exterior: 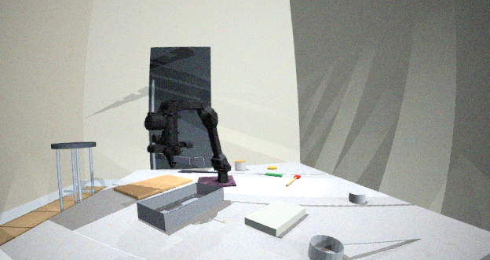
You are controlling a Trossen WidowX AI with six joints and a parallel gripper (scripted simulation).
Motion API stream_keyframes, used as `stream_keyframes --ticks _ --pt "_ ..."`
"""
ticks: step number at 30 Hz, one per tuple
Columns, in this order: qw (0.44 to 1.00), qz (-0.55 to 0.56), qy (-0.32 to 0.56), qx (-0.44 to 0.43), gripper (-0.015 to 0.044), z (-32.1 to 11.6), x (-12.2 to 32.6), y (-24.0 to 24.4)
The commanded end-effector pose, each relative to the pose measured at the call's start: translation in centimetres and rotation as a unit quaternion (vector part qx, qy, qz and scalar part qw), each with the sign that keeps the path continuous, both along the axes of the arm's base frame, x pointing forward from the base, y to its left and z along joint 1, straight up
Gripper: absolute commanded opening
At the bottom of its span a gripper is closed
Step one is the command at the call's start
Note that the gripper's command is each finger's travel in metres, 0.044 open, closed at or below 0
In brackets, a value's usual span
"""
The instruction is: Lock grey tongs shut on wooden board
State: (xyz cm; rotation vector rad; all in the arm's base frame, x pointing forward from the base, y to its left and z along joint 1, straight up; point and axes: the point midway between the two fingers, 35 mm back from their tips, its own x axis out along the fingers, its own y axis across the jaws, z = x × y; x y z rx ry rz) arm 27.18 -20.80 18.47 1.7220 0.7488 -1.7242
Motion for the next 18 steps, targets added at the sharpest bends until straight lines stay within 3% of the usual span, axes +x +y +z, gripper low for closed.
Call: stream_keyframes --ticks 1,18 --pt "0.999 -0.044 -0.007 -0.003 -0.015 0.4 -1.0 -1.9" --pt "0.972 -0.235 -0.011 -0.004 -0.015 0.6 -7.6 -8.9"
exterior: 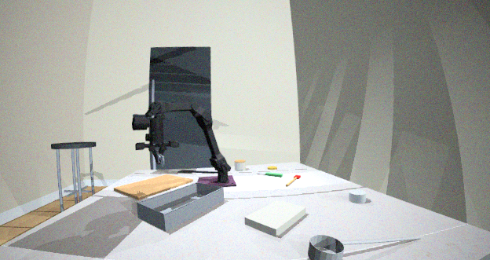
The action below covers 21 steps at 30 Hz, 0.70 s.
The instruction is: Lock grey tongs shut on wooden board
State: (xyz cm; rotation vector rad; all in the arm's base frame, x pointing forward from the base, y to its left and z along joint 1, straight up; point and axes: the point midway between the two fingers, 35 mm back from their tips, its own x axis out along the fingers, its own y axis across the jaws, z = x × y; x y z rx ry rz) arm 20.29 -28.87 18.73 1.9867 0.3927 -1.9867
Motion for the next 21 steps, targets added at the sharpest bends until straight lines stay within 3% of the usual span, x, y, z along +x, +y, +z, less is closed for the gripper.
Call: stream_keyframes --ticks 1,7,21 --pt "1.0 -0.027 -0.007 -0.003 -0.015 0.4 -0.8 -0.9" --pt "0.998 -0.055 -0.007 -0.003 -0.015 0.4 -2.0 -1.8" --pt "0.976 -0.217 -0.008 -0.005 -0.015 0.5 -9.6 -6.2"
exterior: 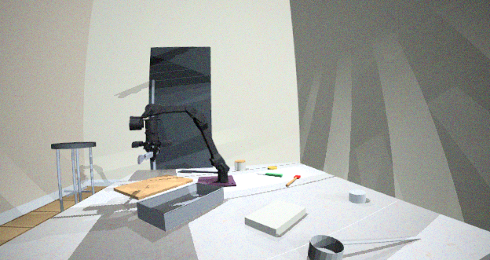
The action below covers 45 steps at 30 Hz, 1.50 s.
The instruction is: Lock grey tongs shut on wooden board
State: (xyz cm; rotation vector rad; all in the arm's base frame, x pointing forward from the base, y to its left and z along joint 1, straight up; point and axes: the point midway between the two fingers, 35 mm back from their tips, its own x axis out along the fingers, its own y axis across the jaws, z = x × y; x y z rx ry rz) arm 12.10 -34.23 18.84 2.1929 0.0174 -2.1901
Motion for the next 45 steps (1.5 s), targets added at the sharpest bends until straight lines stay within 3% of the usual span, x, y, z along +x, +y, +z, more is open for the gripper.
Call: stream_keyframes --ticks 1,14,23,34,45 --pt "0.999 -0.044 -0.005 -0.005 -0.015 0.4 -2.0 -1.1" --pt "0.981 -0.195 -0.005 -0.006 -0.015 0.4 -10.0 -3.2" --pt "0.98 -0.2 -0.021 0.0 -0.015 0.1 -10.4 -3.2" --pt "0.964 -0.179 -0.193 0.036 -0.015 -1.8 -10.4 -2.6" --pt "0.913 -0.163 -0.373 0.011 -0.015 -1.9 -11.0 -2.3"
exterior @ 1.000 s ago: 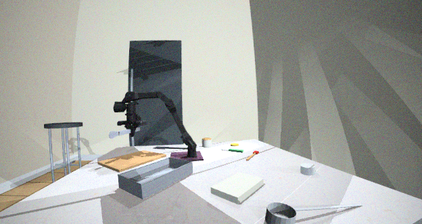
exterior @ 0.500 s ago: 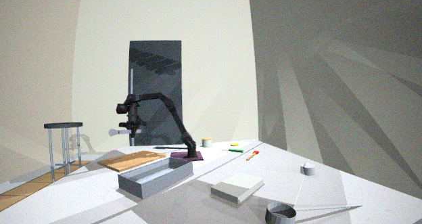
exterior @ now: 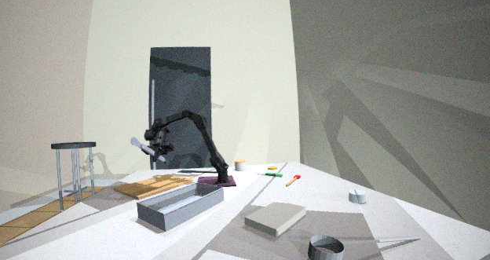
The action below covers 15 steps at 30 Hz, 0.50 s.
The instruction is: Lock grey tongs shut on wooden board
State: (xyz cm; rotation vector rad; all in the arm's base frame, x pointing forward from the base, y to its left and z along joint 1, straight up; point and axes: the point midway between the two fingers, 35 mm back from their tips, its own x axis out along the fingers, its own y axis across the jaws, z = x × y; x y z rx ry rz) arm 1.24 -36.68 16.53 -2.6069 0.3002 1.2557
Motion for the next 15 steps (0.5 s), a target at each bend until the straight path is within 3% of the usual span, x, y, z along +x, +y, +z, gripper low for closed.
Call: stream_keyframes --ticks 1,15 --pt "0.998 -0.006 -0.062 -0.03 -0.015 0.4 -0.2 0.1" --pt "0.956 -0.052 -0.24 -0.159 -0.015 2.2 -2.6 0.3"
